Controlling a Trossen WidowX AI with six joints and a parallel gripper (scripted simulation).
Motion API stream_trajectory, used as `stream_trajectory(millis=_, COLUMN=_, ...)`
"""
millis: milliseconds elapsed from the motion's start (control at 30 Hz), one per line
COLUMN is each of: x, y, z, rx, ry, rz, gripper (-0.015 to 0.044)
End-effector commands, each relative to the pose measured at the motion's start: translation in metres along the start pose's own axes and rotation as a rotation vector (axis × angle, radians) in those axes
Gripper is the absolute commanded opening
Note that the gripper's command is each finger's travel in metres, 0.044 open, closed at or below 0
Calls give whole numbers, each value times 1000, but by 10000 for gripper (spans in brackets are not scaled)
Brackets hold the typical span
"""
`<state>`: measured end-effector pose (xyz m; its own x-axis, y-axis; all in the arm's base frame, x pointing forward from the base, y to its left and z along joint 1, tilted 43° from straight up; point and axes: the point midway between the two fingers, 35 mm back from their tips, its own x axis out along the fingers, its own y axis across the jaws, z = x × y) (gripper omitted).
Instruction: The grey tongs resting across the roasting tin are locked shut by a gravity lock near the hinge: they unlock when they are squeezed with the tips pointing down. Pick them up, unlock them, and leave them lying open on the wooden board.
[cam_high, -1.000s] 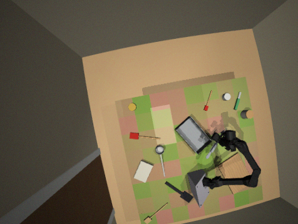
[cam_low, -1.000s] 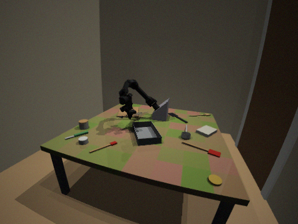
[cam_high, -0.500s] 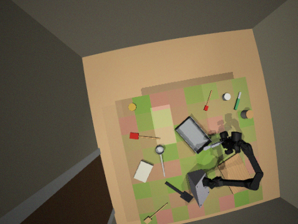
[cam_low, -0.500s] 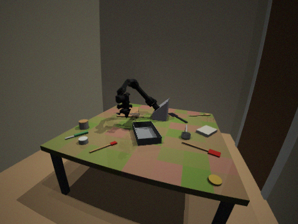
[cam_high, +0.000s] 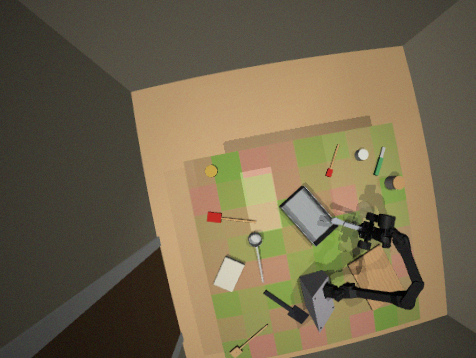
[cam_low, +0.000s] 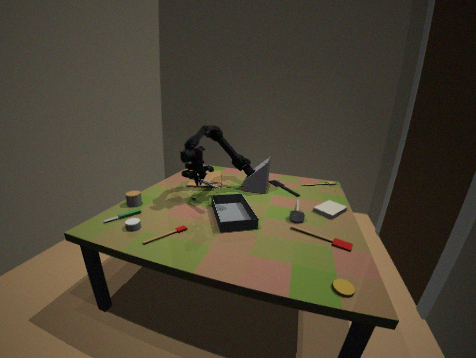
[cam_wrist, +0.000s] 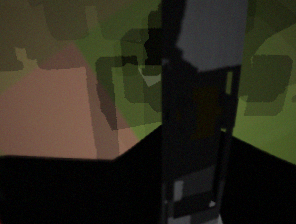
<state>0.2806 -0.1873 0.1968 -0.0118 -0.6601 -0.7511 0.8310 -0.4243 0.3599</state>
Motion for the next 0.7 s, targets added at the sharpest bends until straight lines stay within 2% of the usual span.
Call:
stream_trajectory(millis=0, x=-4, y=-2, z=11, rx=163, ry=3, rz=9, gripper=-150)
stream_trajectory(millis=667, x=-11, y=-16, z=62, rx=1001, ry=-16, rz=36, gripper=-150)
